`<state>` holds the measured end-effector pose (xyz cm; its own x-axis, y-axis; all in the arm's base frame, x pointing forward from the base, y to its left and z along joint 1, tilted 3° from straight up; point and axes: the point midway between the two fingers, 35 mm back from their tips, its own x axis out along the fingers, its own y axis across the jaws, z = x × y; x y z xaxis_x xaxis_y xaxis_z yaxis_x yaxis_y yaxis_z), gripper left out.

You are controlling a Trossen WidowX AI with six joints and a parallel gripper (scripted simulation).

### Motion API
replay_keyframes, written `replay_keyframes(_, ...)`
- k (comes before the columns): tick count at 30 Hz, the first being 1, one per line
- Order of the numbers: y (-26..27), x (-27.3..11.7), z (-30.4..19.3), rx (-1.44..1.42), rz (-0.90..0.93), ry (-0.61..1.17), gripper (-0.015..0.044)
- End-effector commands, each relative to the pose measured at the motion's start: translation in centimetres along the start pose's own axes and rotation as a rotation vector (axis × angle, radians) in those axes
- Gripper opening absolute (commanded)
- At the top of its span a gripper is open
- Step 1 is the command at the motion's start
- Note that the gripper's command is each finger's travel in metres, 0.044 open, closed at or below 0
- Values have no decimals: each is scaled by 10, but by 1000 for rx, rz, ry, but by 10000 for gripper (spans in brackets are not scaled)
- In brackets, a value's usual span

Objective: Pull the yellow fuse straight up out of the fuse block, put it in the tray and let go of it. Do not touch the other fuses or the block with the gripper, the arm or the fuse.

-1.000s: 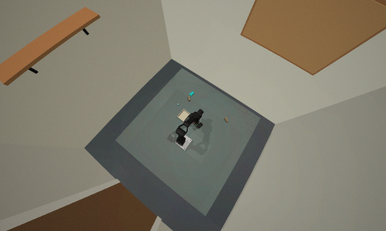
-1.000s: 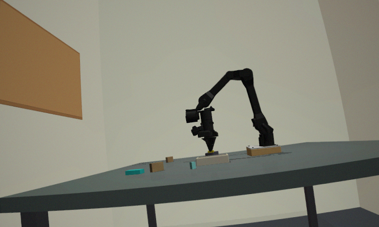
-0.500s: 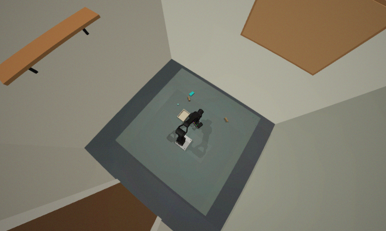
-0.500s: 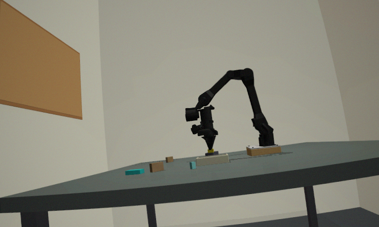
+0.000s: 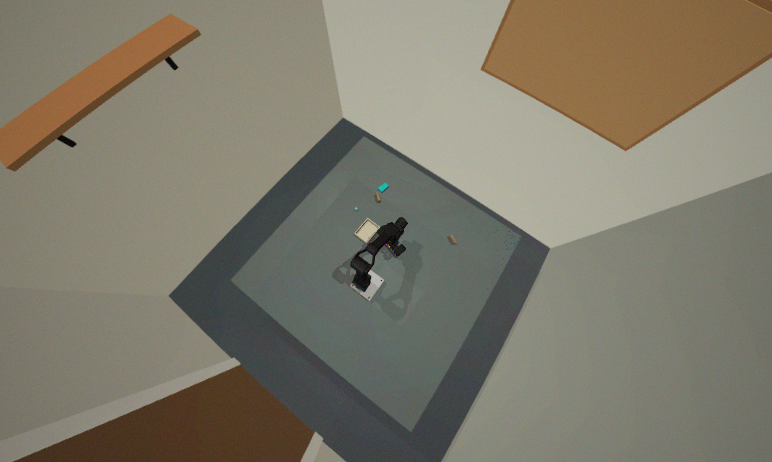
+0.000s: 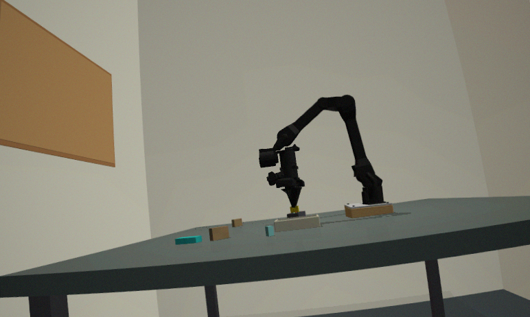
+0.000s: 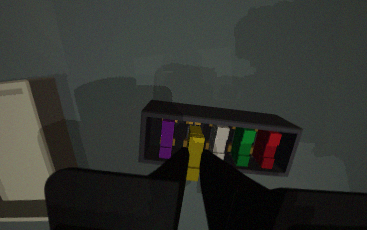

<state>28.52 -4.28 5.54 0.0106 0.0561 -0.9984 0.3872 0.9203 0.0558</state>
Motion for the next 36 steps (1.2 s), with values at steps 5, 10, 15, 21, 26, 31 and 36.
replay_keyframes(5,-1,-4,0,0,-3,0,0)
replay_keyframes(10,-1,-7,0,1,-4,0,0)
replay_keyframes(15,-1,-9,0,1,-4,0,0)
replay_keyframes(21,-1,-12,0,1,-4,0,0)
replay_keyframes(26,-1,-16,0,1,-4,0,0)
replay_keyframes(31,-1,-24,0,1,-4,0,0)
replay_keyframes(36,-1,-32,0,1,-5,0,0)
